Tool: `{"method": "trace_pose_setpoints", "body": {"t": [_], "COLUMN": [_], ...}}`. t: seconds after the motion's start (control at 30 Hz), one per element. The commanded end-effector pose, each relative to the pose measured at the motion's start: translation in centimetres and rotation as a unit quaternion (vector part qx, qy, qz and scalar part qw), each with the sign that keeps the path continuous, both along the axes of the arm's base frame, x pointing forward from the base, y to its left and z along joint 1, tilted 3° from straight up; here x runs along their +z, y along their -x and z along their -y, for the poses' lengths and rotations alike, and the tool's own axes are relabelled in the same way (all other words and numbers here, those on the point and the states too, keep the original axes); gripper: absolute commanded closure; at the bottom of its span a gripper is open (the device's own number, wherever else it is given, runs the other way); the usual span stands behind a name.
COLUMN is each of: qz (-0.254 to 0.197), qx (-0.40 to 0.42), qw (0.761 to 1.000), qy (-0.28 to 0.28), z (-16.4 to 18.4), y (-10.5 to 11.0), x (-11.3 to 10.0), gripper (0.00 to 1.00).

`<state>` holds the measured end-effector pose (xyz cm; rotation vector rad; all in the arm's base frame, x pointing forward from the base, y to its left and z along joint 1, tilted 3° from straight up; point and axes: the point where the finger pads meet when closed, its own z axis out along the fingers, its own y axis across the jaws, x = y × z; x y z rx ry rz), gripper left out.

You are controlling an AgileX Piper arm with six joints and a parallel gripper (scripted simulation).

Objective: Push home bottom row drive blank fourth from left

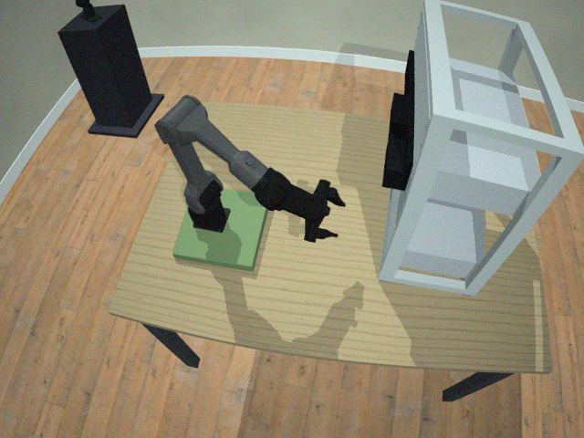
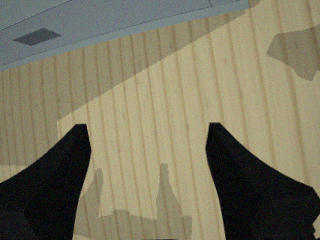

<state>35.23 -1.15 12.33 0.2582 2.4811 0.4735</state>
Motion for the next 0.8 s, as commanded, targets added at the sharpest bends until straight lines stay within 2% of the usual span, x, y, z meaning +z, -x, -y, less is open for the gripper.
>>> {"method": "trace_pose_setpoints", "body": {"t": [0.0, 0.5, 0.77], "qz": [0.001, 0.003, 0.029], "qx": [0.000, -0.003, -0.034], "qw": [1.000, 1.000, 0.998], "qy": [0.000, -0.004, -0.045], "z": [0.0, -0.1, -0.8], "y": [0.0, 0.0, 0.5], "x": [0.0, 0.2, 2.2], "gripper": [0.00, 0.00, 0.00]}}
